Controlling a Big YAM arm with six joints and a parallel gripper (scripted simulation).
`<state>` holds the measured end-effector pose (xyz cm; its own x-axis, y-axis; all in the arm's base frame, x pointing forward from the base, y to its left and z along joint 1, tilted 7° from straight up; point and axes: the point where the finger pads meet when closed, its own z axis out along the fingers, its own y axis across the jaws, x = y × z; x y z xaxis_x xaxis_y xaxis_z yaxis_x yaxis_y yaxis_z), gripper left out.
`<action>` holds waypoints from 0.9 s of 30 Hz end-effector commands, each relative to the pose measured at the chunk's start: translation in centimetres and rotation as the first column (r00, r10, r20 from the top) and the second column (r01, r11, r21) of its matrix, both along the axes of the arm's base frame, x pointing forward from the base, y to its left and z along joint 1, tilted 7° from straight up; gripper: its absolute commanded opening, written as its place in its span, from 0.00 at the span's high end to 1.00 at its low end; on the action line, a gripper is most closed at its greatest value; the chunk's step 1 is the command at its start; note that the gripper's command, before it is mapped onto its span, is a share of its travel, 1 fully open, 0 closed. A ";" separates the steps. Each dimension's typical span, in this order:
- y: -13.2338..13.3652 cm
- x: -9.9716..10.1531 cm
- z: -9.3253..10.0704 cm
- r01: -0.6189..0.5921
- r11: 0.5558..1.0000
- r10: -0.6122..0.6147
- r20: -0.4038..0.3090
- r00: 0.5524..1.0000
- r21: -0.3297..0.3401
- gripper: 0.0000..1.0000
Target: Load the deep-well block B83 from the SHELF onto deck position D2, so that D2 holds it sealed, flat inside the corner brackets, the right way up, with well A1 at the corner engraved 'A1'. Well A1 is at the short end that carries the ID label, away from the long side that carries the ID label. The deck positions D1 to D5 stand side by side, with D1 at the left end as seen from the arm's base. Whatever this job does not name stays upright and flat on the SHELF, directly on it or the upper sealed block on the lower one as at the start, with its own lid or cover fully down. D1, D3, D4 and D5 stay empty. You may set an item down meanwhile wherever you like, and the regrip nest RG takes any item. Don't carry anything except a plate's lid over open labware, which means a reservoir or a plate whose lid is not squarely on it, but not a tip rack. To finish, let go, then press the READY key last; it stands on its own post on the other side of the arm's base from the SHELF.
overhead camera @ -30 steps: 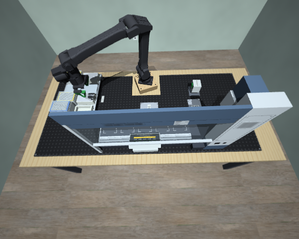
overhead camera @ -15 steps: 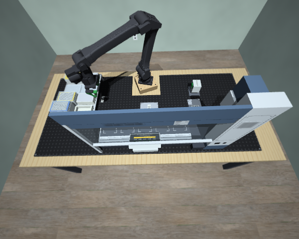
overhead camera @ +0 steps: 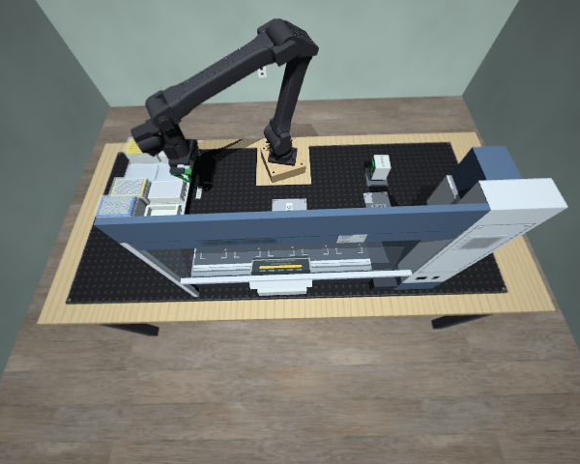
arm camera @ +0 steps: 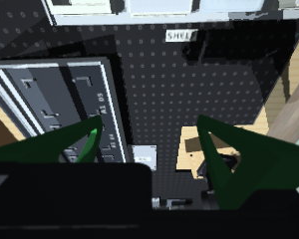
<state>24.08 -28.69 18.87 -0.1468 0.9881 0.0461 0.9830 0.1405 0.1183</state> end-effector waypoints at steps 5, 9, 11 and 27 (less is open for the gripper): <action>-0.9 -1.8 0.4 -0.014 1.000 0.014 0.013 1.000 -0.019 0.00; -3.1 -0.6 2.1 -0.012 0.998 0.015 0.039 0.999 -0.059 0.00; -4.2 -0.4 2.1 -0.012 0.998 0.015 0.040 0.999 -0.064 0.00; -10.8 0.3 1.7 -0.012 0.999 0.014 0.028 1.000 -0.048 0.00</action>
